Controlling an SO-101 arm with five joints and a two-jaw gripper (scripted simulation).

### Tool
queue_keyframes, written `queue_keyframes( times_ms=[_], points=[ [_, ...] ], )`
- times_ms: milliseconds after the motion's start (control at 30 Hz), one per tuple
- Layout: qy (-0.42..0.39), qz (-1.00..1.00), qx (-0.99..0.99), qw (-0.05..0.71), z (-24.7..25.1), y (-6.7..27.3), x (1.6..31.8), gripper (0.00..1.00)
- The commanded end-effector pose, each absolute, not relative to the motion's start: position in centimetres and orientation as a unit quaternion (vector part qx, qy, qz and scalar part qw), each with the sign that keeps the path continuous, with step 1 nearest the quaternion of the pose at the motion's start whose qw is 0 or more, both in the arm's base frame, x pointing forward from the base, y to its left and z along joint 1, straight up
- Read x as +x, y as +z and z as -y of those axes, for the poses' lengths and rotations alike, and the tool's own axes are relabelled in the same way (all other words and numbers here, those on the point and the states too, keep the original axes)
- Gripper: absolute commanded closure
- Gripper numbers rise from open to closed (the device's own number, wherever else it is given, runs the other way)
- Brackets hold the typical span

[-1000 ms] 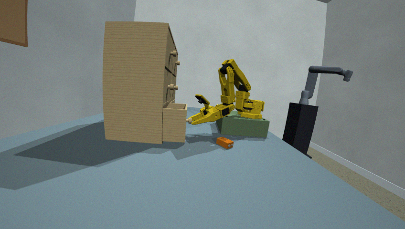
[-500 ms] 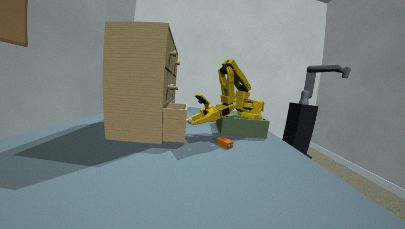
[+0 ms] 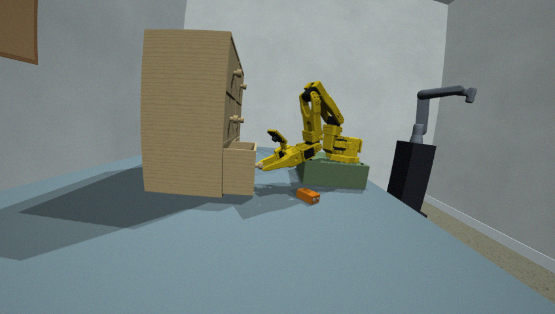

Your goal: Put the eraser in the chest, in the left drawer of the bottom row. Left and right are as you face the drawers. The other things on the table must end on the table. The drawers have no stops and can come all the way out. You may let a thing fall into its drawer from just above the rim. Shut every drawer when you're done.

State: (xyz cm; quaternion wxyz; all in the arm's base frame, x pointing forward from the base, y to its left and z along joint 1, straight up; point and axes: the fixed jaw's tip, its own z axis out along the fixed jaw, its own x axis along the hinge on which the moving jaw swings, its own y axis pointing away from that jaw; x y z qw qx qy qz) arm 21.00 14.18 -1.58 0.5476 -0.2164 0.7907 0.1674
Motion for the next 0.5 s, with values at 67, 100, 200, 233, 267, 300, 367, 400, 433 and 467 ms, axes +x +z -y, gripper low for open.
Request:
queue_keyframes(
  times_ms=[67,100,200,233,267,300,367,400,433,467],
  points=[
    [0.161,-0.79,-0.215,0.551,-13.91,-1.43,21.22,0.79],
    [0.161,-0.79,-0.215,0.551,-13.91,-1.41,21.23,0.79],
    [0.161,-0.79,-0.215,0.551,-13.9,-1.37,21.23,0.79],
    [0.161,-0.79,-0.214,0.551,-13.9,-1.35,21.24,0.79],
    [0.161,-0.79,-0.214,0.551,-13.9,-1.34,21.24,0.79],
    [0.161,-0.79,-0.214,0.551,-13.9,-1.32,21.24,0.79],
    [0.161,-0.79,-0.214,0.551,-13.9,-1.29,21.25,0.79],
    [0.161,-0.79,-0.214,0.551,-13.9,-1.28,21.25,0.79],
    [0.161,-0.79,-0.214,0.551,-13.89,-1.26,21.25,0.79],
    [0.161,-0.79,-0.214,0.551,-13.89,-1.25,21.25,0.79]
  ],
)
